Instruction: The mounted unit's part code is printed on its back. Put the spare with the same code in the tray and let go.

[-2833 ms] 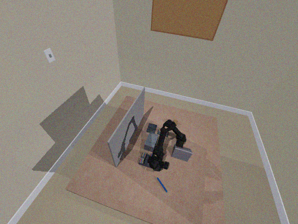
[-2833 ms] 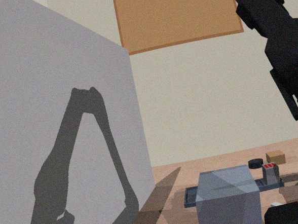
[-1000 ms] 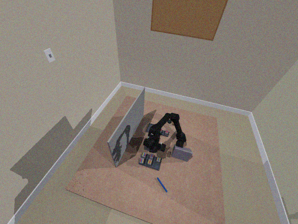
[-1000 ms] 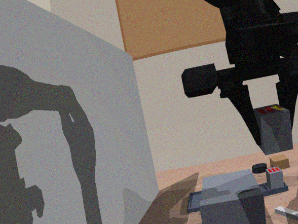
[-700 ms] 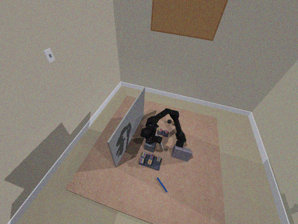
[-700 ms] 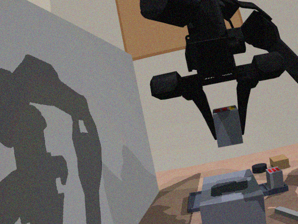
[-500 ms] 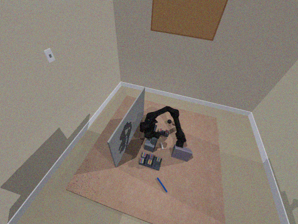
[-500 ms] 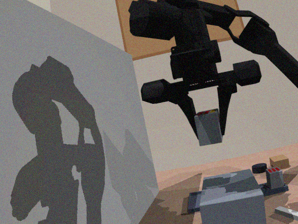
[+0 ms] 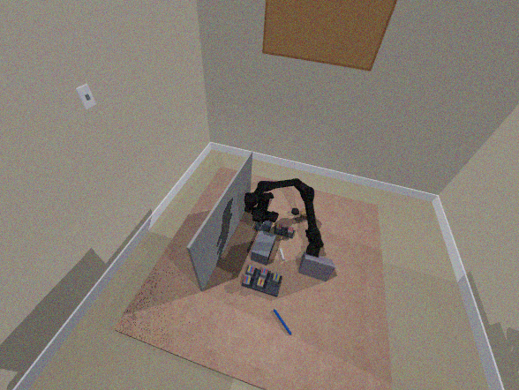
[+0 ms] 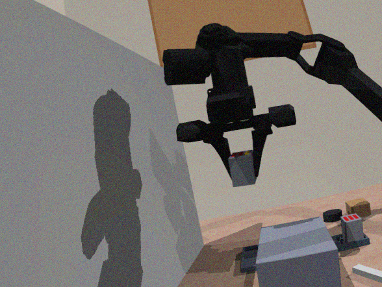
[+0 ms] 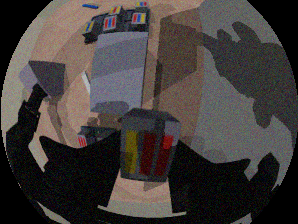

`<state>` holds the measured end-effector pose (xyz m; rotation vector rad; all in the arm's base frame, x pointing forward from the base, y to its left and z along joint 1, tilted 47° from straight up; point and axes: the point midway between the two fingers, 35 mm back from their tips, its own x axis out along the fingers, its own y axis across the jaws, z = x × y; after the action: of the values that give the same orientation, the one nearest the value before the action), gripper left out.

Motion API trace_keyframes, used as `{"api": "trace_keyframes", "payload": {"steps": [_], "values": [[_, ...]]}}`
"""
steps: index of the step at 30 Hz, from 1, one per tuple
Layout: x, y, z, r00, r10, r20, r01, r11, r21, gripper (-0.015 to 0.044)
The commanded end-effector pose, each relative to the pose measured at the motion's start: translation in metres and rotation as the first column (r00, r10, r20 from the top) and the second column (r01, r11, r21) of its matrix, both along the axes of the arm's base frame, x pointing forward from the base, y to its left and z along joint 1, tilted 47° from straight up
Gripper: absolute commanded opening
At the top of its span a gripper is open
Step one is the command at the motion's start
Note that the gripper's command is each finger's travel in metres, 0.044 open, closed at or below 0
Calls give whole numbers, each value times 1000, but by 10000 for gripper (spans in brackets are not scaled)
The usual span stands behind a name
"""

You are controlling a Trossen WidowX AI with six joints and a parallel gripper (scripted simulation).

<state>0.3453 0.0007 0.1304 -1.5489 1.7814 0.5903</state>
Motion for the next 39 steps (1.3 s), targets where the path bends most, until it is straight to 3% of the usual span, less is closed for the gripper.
{"api": "trace_keyframes", "payload": {"steps": [1, 11, 39], "values": [[-2, -33, 30, 1000, 18, -8, -19, 999, -26, 0], [-22, -96, 83, 998, 33, -59, -38, 995, -89, 0], [-20, -110, 73, 998, 30, -63, -36, 996, -87, 0]]}}
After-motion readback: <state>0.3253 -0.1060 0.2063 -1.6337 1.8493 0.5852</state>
